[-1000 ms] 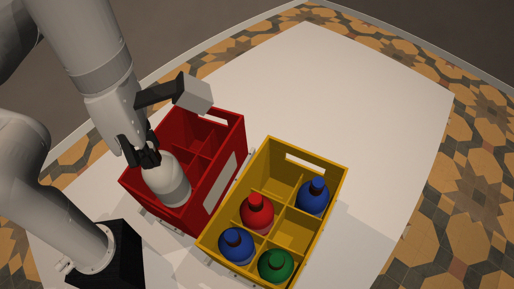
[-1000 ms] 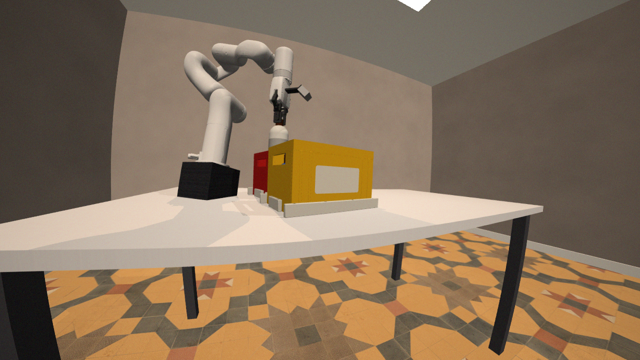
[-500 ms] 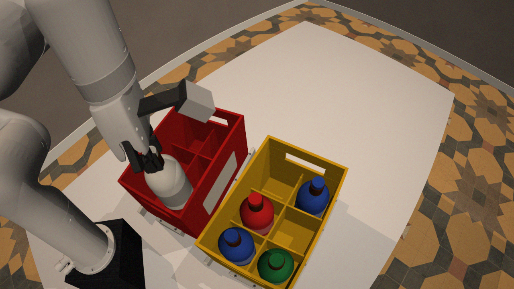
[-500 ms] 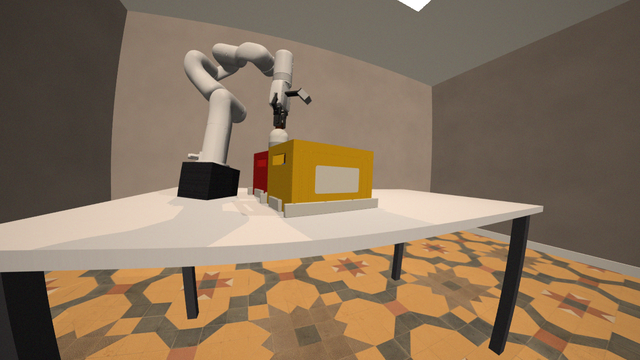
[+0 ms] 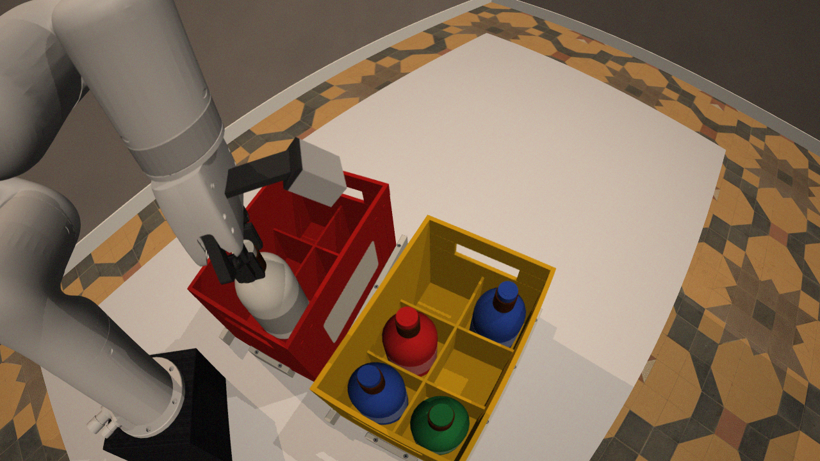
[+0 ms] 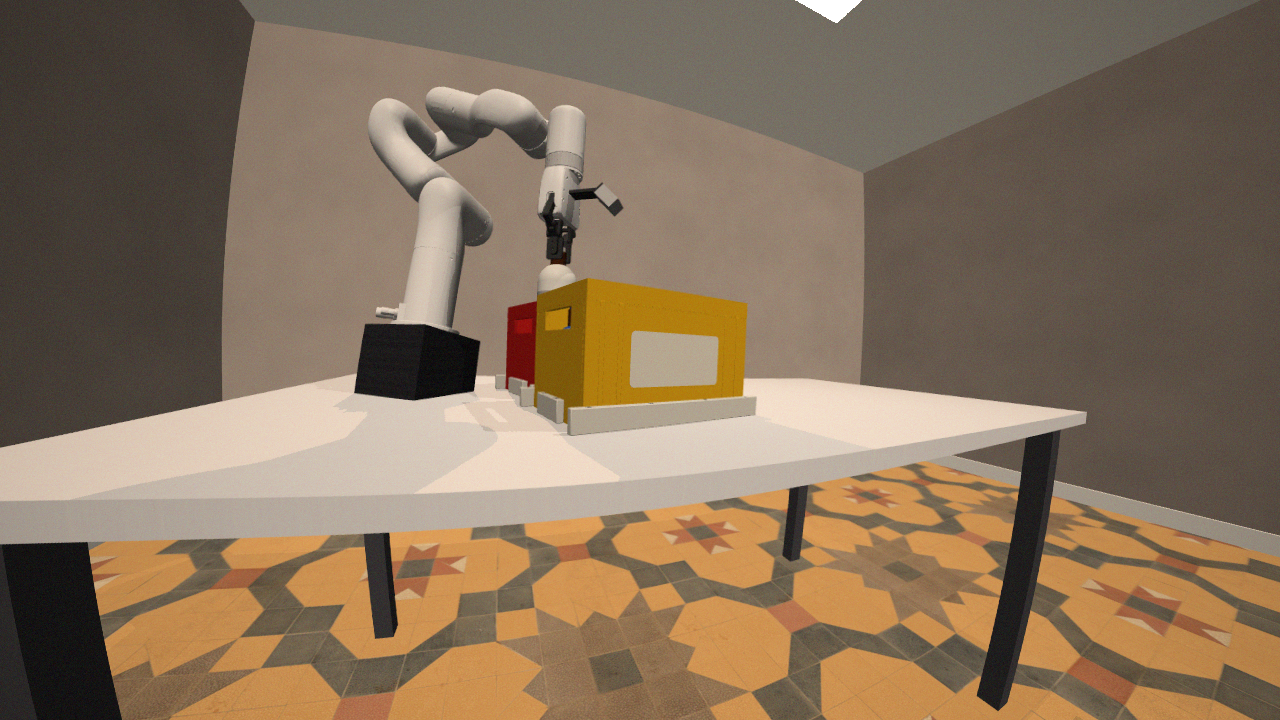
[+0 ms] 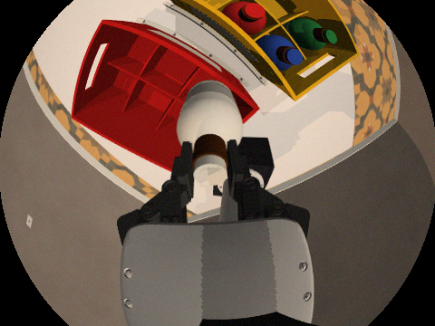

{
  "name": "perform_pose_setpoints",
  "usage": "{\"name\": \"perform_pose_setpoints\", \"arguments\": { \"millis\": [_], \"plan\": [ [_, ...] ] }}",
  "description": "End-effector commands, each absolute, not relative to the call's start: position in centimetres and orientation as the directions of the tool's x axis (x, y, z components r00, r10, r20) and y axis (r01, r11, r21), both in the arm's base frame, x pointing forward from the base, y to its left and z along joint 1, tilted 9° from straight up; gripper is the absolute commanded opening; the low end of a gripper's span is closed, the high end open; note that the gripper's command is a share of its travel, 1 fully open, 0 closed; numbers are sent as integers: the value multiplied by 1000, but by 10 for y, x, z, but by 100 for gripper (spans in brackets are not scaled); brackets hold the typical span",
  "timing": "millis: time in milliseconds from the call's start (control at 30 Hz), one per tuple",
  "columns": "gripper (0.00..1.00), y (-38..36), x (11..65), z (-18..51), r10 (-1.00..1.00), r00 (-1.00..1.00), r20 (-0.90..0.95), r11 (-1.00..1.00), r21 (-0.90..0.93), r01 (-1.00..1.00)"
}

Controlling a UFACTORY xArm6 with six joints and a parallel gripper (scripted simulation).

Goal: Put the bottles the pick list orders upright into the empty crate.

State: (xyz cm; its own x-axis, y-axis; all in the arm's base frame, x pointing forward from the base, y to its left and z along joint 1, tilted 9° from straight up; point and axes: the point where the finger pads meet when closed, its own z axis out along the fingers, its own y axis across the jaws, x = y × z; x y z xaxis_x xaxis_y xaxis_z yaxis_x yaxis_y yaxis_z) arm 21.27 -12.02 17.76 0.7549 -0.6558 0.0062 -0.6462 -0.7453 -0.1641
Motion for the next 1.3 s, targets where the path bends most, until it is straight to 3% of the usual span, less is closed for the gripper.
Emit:
{"name": "perform_pose_setpoints", "arguments": {
  "millis": [0, 1267],
  "plan": [
    [0, -120, 214, 175, -656, 755, 10, -746, -164, -646],
    [0, -116, 218, 141, -656, 755, 10, -746, -164, -646]
  ]
}}
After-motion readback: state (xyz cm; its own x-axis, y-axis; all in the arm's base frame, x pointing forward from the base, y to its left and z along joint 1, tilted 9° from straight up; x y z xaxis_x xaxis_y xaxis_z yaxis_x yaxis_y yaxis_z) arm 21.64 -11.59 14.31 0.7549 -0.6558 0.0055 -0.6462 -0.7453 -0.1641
